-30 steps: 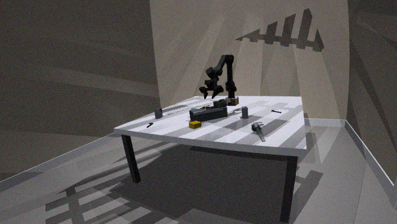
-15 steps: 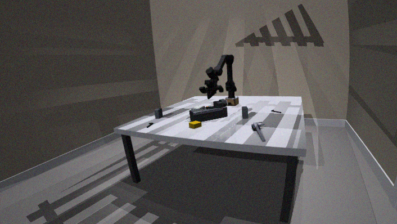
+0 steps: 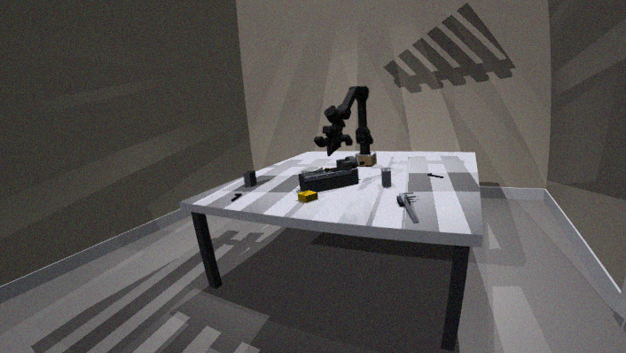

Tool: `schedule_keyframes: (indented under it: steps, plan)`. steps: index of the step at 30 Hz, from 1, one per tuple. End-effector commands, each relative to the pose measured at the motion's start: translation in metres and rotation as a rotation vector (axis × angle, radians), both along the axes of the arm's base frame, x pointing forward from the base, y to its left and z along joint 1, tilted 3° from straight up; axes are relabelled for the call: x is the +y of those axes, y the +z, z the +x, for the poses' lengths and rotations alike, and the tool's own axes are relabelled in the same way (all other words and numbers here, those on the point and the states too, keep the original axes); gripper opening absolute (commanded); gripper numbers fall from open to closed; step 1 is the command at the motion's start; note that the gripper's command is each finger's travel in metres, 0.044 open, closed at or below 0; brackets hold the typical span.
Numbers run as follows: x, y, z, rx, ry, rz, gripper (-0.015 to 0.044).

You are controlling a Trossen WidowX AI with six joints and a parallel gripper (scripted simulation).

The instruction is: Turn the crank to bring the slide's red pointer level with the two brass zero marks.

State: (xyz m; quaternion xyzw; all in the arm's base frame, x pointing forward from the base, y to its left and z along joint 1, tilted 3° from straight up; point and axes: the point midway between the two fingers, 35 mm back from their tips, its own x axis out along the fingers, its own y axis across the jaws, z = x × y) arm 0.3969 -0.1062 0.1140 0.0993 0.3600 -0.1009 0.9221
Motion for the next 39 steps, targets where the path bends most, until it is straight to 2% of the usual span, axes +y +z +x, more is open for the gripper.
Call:
schedule_keyframes:
  steps: [1, 16, 18, 34, 35, 39]
  plan:
    - [0.0, 0.0, 0.0, 0.0, 0.0, 0.0, 0.0026]
    - [0.0, 0.0, 0.0, 0.0, 0.0, 0.0, 0.042]
    - [0.0, 0.0, 0.0, 0.0, 0.0, 0.0, 0.044]
    - [0.0, 0.0, 0.0, 0.0, 0.0, 0.0, 0.002]
    - [0.0, 0.0, 0.0, 0.0, 0.0, 0.0, 0.0]
    - [0.0, 0.0, 0.0, 0.0, 0.0, 0.0, 0.0]
